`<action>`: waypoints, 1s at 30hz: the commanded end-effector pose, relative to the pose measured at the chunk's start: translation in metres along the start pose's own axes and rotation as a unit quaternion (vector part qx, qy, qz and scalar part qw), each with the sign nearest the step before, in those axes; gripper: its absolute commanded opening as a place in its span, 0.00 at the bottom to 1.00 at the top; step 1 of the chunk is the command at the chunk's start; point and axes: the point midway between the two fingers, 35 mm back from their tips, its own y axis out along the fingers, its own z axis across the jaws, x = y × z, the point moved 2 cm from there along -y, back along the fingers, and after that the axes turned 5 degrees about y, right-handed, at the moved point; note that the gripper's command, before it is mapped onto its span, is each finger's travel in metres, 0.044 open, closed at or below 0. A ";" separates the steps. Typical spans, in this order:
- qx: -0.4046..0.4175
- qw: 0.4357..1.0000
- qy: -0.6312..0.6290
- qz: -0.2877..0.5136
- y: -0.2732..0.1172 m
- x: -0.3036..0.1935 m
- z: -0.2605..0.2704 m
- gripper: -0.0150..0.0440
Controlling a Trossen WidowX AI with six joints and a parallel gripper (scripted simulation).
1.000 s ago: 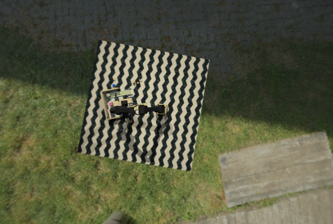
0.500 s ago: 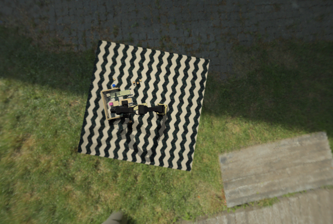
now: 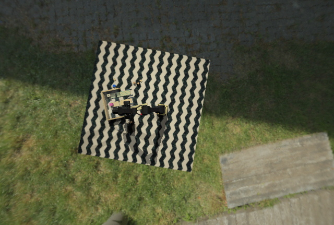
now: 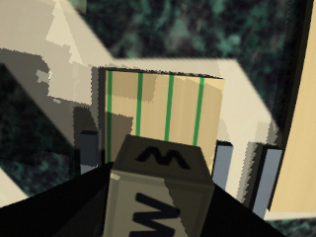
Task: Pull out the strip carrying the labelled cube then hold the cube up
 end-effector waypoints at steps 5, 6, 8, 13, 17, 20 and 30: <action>0.000 1.000 0.002 0.002 -0.018 -0.030 0.001 0.25; 0.000 1.000 0.002 0.002 -0.020 -0.033 0.001 0.25; 0.000 1.000 0.002 0.003 -0.021 -0.035 0.001 0.25; 0.000 1.000 0.002 0.003 -0.021 -0.048 0.001 0.25; 0.000 1.000 0.002 0.004 -0.021 -0.057 0.001 0.25; 0.000 1.000 0.002 0.004 -0.030 -0.057 0.001 0.25; 0.000 1.000 0.002 0.004 -0.057 -0.057 0.001 0.25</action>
